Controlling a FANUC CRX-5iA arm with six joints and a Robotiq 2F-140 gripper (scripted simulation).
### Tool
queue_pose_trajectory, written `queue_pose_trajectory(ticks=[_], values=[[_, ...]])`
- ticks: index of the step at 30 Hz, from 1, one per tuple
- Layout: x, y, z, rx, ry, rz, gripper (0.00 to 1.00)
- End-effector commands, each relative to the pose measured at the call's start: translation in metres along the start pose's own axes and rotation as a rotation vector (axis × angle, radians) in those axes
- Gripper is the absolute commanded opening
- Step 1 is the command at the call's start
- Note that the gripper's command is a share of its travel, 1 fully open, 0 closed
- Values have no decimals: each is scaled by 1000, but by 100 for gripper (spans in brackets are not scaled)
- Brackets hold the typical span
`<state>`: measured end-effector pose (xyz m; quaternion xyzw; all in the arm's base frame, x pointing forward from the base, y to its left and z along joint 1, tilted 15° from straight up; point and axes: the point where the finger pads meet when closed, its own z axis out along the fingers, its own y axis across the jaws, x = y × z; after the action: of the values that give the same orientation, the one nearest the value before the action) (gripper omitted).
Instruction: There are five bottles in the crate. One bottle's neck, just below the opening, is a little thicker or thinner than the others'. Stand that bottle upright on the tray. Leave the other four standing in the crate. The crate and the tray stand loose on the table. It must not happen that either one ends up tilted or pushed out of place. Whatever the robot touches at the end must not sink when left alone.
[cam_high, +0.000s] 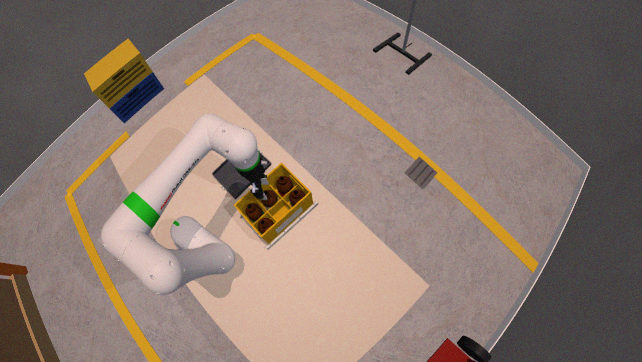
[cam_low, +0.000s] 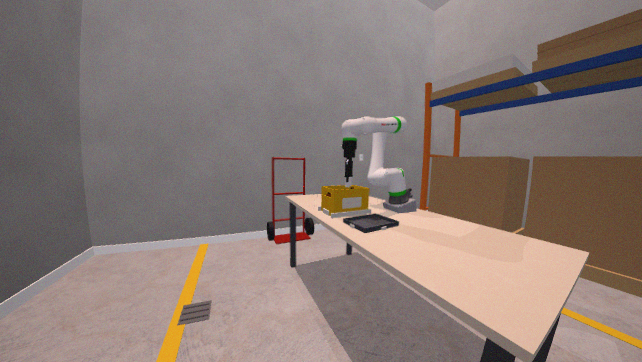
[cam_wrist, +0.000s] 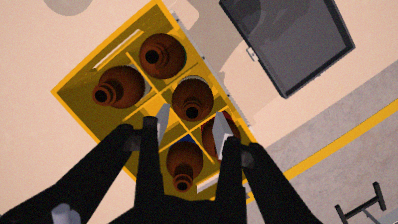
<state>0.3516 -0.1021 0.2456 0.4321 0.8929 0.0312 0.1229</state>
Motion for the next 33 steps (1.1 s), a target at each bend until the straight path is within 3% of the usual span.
queue_pose_trajectory(ticks=[1,33], values=[[0,0,-1,-1,-1,0,44],[0,0,13,-1,-1,0,44]])
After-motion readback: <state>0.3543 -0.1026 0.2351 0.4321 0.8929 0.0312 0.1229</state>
